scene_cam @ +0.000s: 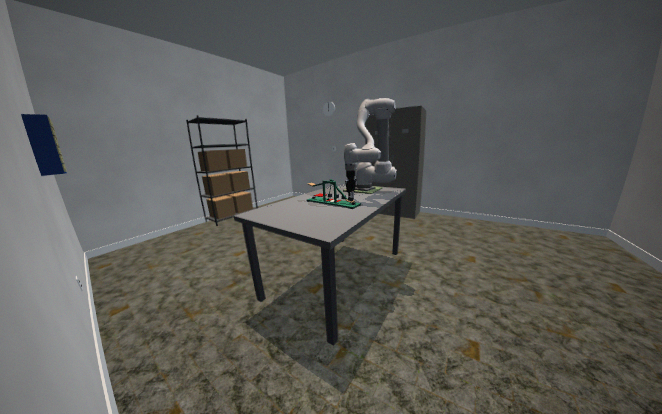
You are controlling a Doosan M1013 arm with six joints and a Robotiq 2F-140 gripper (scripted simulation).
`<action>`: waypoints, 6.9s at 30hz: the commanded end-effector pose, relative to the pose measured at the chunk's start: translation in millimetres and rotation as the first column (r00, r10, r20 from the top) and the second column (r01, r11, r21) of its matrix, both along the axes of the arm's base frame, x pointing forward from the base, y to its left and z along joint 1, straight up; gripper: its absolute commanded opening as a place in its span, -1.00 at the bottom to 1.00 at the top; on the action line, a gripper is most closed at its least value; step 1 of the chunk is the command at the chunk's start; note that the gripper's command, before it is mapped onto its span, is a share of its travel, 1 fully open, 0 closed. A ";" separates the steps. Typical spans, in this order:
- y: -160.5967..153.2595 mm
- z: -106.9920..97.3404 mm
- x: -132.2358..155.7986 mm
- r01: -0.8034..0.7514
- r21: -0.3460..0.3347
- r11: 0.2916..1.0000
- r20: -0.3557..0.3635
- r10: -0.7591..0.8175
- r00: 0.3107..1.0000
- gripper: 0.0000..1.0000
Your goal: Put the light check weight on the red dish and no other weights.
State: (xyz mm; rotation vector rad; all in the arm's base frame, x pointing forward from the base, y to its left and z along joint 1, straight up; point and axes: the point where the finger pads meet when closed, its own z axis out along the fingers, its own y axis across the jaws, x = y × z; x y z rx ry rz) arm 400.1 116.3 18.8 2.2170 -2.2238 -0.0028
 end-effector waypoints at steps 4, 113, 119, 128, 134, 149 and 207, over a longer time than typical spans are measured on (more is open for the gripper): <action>0.0 -0.1 -0.1 0.000 0.000 1.000 0.000 0.000 1.000 -0.51; -281.5 213.4 176.9 -0.046 0.000 0.999 0.000 0.046 0.999 -0.51; -281.5 213.4 176.9 -0.046 0.000 0.999 0.000 0.046 0.999 -0.51; -281.5 212.0 176.9 -0.046 0.000 0.999 0.000 0.046 0.999 -0.51; -281.6 206.6 177.0 -0.046 0.000 0.999 0.000 0.046 0.999 -0.51; -281.7 167.8 177.4 -0.046 0.000 0.999 0.000 0.046 0.999 -0.51; -281.7 147.8 177.6 -0.046 0.000 0.999 0.000 0.046 0.999 -0.51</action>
